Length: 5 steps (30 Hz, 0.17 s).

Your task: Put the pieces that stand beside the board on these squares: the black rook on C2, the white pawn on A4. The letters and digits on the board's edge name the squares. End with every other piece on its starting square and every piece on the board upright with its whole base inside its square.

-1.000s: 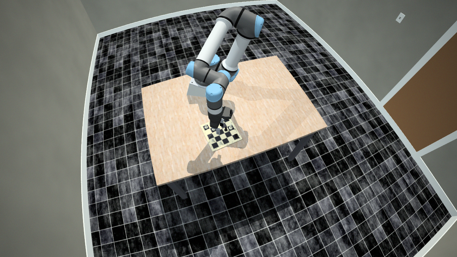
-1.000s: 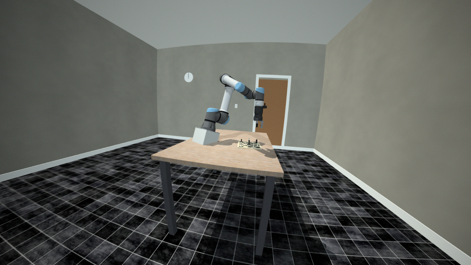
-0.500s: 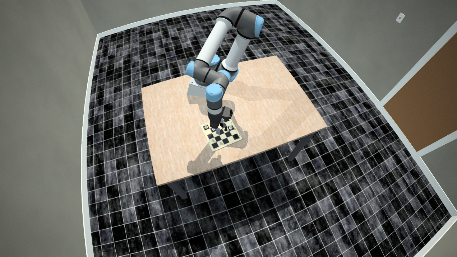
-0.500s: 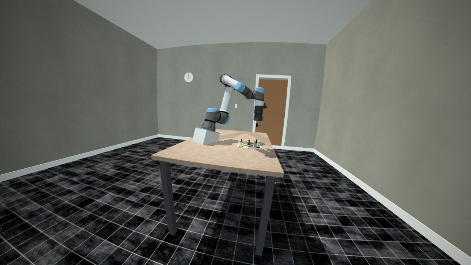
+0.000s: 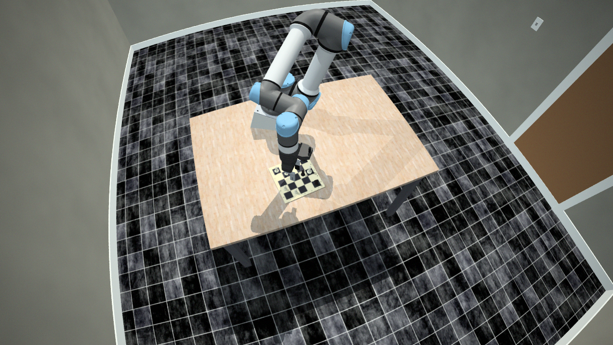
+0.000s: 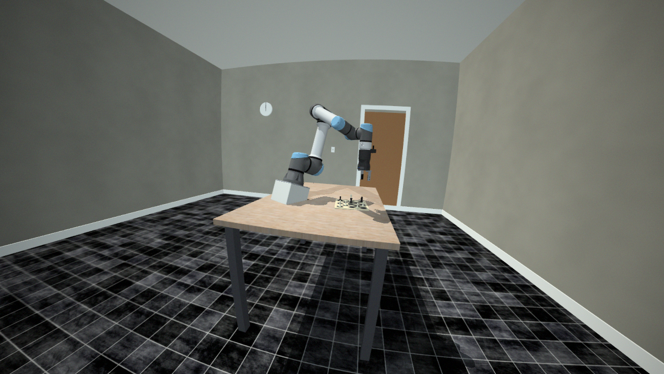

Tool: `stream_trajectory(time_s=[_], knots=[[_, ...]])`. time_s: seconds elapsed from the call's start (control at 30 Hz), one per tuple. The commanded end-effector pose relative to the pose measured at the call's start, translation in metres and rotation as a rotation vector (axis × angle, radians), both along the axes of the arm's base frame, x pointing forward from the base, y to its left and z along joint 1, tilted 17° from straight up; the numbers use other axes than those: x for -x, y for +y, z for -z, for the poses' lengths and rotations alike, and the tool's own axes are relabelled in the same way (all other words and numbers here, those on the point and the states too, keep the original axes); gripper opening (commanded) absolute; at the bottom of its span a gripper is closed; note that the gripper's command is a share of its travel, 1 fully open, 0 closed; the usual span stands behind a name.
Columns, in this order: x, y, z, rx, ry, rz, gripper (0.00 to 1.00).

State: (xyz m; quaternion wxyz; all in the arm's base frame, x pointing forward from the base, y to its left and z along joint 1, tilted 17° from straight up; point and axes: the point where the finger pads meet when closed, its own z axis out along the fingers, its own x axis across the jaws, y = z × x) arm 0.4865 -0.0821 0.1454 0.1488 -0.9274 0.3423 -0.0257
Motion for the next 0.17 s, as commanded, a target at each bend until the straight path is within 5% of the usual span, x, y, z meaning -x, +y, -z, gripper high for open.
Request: stream_trajectory(time_s=[0.0, 0.13], knots=[[-0.0002, -0.0003, -0.0005, 0.001, -0.001, 0.000, 1.00], [-0.0002, -0.0003, -0.0005, 0.001, -0.001, 0.000, 1.00]])
